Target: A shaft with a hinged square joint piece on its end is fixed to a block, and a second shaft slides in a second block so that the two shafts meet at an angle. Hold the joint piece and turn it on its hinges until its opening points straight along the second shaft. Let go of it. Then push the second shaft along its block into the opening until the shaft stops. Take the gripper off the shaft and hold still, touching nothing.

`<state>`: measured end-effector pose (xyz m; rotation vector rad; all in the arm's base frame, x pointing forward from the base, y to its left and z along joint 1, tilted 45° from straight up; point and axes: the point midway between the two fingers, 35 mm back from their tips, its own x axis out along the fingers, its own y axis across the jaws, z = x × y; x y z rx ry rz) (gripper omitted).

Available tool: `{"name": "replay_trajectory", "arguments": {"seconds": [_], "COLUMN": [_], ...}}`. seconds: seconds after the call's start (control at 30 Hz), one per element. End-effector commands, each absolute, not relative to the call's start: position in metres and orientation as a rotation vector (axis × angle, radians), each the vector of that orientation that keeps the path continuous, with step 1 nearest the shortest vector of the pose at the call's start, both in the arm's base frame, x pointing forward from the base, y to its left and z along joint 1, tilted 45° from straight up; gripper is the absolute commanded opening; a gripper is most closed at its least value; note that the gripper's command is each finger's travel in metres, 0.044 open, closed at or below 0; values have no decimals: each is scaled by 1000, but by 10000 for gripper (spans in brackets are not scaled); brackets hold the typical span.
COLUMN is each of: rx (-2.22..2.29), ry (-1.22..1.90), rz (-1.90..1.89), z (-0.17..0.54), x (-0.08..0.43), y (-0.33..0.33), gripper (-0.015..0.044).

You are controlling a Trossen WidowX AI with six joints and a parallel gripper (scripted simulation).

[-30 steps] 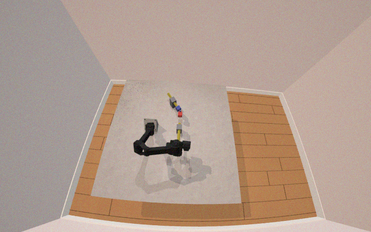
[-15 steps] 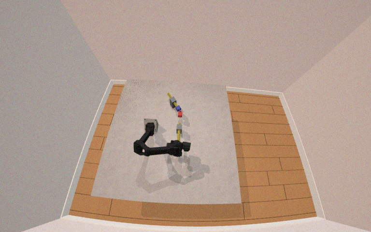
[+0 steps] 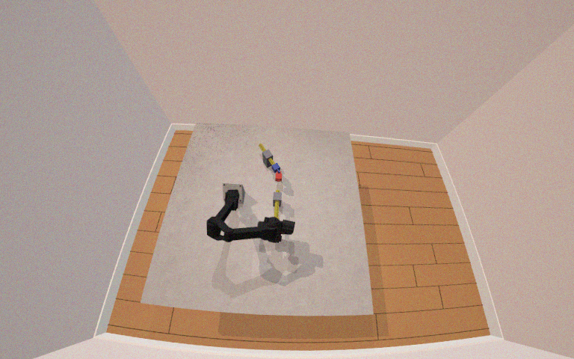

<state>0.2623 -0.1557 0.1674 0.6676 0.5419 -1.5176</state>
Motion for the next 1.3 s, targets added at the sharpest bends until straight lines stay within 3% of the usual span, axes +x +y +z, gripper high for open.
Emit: {"name": "replay_trajectory", "arguments": {"seconds": [0.0, 1.27], "rx": [666, 665], "ry": [549, 545], "rz": [-1517, -1519], "z": [166, 166], "x": [262, 262], "y": [-156, -156], "gripper": [102, 67]}}
